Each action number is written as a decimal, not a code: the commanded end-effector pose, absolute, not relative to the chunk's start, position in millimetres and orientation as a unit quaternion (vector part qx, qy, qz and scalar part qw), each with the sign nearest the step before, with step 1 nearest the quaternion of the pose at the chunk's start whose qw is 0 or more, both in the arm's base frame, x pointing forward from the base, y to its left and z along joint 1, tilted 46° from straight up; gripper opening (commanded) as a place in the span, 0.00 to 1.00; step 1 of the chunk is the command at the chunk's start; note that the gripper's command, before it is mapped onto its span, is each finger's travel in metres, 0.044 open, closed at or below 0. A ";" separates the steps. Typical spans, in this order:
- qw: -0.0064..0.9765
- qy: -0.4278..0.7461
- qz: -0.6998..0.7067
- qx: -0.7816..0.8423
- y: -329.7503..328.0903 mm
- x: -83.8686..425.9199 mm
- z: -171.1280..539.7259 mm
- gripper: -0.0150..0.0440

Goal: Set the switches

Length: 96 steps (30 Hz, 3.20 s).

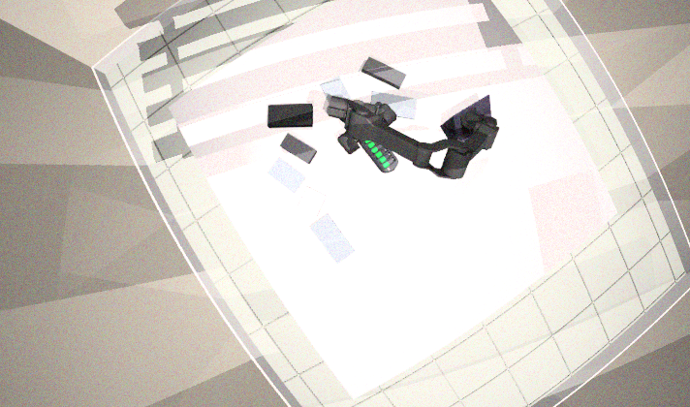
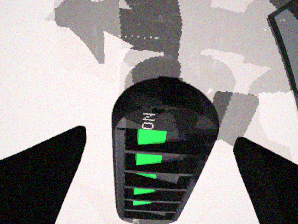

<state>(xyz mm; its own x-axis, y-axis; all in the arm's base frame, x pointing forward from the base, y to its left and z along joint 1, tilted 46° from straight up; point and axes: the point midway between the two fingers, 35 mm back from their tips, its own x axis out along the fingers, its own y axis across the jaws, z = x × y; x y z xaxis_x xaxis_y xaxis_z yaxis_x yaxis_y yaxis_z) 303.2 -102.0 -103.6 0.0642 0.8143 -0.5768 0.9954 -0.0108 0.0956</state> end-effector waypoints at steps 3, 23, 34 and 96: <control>0.240 0.658 -0.185 0.689 -94.2 302.1 -111.5 1.00; 0.240 0.658 -0.185 0.689 -89.0 302.3 -116.2 0.81; 0.240 0.658 -0.185 0.689 -90.9 301.9 -112.4 0.82; 0.274 0.645 -0.222 0.678 -101.5 297.8 -67.1 0.82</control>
